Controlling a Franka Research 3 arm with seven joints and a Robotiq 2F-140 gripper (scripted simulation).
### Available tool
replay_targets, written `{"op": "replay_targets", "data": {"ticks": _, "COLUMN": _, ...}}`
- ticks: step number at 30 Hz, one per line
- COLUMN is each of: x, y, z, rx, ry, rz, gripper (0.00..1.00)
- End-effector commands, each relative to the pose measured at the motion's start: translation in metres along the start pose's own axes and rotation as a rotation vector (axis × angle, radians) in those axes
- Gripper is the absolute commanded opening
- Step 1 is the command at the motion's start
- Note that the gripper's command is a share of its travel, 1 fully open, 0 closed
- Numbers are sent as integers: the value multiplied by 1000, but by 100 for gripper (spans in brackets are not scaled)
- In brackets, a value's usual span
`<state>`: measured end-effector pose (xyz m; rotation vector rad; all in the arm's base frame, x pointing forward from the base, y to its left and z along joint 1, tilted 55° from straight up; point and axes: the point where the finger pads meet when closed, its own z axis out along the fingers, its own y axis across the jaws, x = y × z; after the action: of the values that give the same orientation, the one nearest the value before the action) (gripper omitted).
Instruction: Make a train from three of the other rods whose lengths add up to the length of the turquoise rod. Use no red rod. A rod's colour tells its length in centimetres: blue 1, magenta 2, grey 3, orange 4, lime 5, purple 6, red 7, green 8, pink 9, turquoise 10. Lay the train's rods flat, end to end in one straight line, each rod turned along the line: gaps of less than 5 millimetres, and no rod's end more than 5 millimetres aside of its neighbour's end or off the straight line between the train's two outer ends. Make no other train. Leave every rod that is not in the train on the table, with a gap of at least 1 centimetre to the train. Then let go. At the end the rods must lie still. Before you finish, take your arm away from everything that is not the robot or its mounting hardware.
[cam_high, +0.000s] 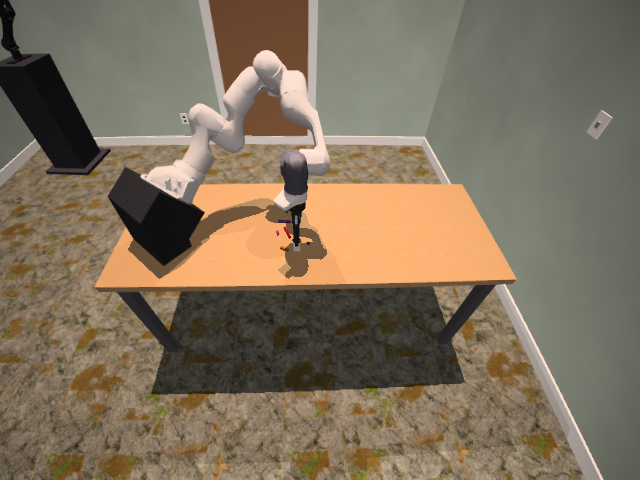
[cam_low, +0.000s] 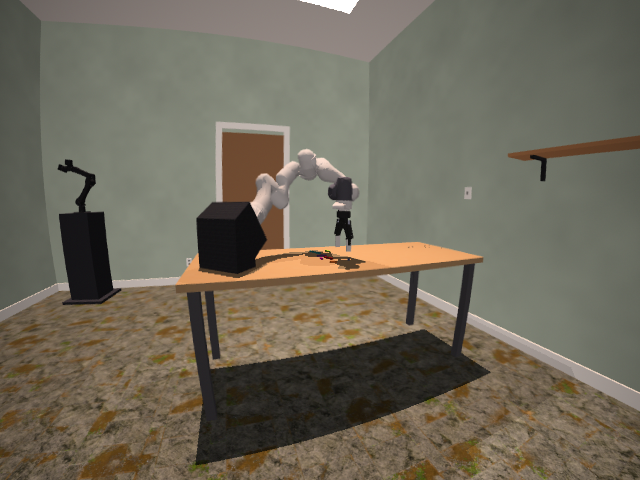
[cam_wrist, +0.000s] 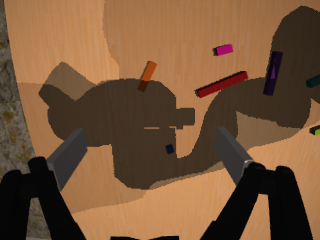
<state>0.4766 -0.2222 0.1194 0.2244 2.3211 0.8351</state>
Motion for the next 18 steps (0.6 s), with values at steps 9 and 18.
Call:
{"op": "replay_targets", "data": {"ticks": 9, "x": -15, "y": 32, "z": 0, "rx": -6, "ry": -5, "rz": -201, "gripper": 100}}
{"op": "replay_targets", "data": {"ticks": 18, "x": -26, "y": 61, "z": 0, "rx": -6, "ry": -6, "rz": -393, "gripper": 100}}
